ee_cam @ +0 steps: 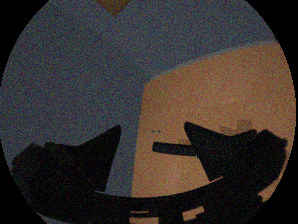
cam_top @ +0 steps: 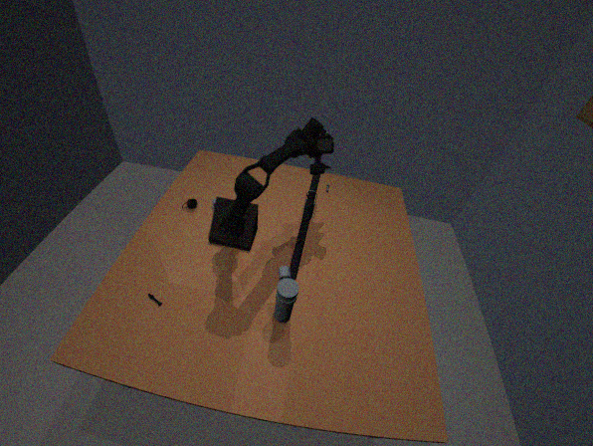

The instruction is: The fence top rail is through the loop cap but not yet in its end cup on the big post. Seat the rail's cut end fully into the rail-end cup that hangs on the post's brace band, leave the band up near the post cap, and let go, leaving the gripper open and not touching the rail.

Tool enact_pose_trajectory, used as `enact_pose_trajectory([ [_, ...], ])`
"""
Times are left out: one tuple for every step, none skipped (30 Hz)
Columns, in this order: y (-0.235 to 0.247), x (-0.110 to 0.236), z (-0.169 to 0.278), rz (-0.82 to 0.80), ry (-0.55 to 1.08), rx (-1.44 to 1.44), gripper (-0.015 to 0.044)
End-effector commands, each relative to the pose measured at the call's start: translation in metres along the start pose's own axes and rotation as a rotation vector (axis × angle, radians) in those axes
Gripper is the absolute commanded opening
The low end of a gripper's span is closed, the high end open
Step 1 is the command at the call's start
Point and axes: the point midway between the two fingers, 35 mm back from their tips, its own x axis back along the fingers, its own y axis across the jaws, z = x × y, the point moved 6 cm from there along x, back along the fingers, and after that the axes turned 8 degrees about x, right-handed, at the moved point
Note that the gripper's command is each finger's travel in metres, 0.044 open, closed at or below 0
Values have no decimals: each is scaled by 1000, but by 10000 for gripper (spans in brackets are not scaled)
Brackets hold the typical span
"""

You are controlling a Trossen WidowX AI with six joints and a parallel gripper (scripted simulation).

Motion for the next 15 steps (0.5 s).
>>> enact_pose_trajectory([
  [-46,19,-4,152,64,8,440],
  [-60,25,-5,195,82,12,440],
  [-74,32,-5,238,100,17,440],
  [-88,40,-6,281,117,23,440],
  [-101,47,-6,324,134,30,440],
  [-115,55,-6,366,151,38,440],
  [-128,63,-6,407,167,46,440],
  [-142,72,-6,448,183,55,440],
  [-155,81,-6,488,199,65,440],
  [-168,90,-5,528,214,76,440],
  [-181,99,-4,567,230,88,440],
  [-194,109,-3,605,244,100,440],
  [-206,119,-2,643,259,114,440],
  [-218,129,-1,679,273,128,440],
  [-228,137,0,709,285,141,440],
])
